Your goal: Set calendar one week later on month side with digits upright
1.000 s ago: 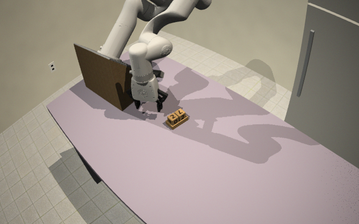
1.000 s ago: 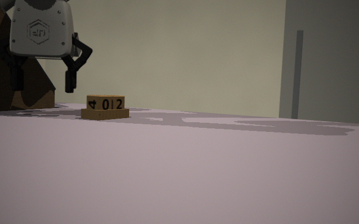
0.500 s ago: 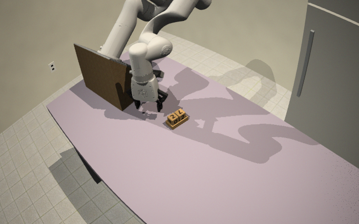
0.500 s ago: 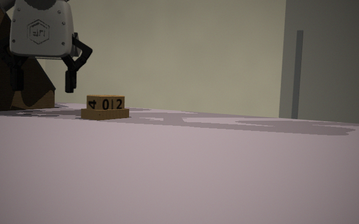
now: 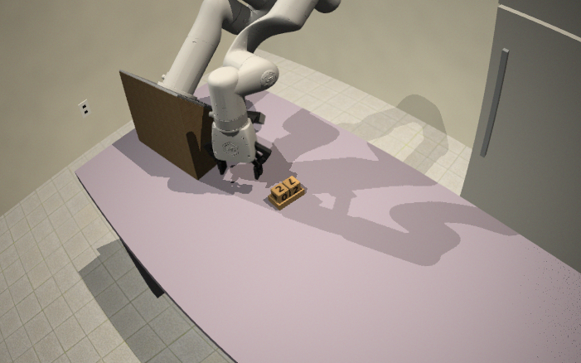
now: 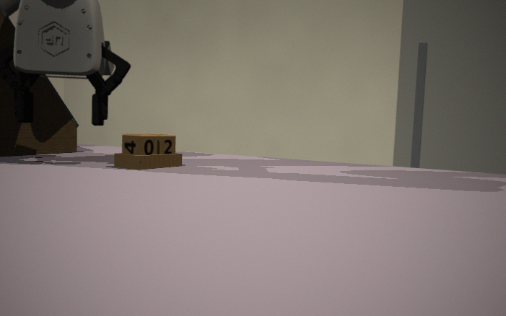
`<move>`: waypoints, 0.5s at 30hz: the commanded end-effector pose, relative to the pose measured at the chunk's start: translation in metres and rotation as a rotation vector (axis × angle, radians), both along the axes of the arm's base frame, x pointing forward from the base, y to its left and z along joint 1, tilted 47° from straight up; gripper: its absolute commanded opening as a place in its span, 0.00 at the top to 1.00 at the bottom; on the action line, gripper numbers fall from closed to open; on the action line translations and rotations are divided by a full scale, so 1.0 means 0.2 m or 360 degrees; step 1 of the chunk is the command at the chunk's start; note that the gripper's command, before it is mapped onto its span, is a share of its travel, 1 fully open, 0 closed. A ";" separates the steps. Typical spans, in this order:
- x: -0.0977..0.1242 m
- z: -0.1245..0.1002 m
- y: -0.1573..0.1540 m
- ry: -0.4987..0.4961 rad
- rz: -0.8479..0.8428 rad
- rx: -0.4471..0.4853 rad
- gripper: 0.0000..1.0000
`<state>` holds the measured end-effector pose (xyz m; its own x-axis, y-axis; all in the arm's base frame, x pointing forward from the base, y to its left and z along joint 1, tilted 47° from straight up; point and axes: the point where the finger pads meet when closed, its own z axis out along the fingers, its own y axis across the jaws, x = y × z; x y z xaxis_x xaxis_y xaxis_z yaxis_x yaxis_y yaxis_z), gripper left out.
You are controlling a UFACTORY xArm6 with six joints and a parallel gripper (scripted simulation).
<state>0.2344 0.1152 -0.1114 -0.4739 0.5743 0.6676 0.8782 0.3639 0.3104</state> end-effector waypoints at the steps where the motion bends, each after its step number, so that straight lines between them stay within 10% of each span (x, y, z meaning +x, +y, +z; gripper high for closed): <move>1: 0.01 0.02 -0.02 -0.0002 -0.0001 -0.0001 0.00; 15: 0.07 0.08 0.02 0.0085 -0.0082 -0.0009 0.00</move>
<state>0.2374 0.1123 -0.1040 -0.4239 0.5934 0.6843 0.9034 0.3305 0.2731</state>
